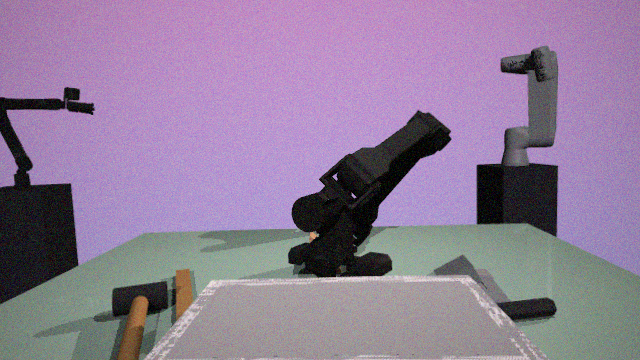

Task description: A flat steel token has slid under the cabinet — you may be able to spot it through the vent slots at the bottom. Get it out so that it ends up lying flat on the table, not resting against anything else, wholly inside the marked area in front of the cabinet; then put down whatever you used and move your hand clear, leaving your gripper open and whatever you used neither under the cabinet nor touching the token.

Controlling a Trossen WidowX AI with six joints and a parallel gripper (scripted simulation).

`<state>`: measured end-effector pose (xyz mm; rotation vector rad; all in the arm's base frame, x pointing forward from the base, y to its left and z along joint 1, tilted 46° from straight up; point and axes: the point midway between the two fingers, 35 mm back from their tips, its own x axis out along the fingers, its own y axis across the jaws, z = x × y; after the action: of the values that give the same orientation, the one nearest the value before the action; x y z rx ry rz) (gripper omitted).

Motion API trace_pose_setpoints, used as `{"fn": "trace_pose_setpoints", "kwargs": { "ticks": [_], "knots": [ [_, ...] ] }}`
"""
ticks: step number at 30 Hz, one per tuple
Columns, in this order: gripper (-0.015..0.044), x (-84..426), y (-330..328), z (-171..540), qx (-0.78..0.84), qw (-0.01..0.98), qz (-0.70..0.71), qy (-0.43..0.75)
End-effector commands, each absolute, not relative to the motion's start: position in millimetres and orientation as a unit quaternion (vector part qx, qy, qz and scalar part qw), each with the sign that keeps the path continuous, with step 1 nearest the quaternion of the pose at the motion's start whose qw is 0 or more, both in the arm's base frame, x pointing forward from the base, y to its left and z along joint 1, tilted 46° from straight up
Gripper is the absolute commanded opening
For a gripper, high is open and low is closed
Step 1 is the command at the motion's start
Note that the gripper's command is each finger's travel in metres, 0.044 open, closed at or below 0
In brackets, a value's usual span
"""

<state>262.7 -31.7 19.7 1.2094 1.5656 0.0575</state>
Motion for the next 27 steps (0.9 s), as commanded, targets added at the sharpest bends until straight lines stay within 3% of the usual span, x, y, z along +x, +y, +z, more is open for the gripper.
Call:
{"fn": "trace_pose_setpoints", "kwargs": {
  "ticks": [1, 27],
  "knots": [
    [0.0, 261.0, -37.3, 14.6, 0.511, 0.549, 0.022, 0.661],
    [0.0, 251.4, -60.3, -9.9, 0.511, 0.549, 0.022, 0.661]
  ]
}}
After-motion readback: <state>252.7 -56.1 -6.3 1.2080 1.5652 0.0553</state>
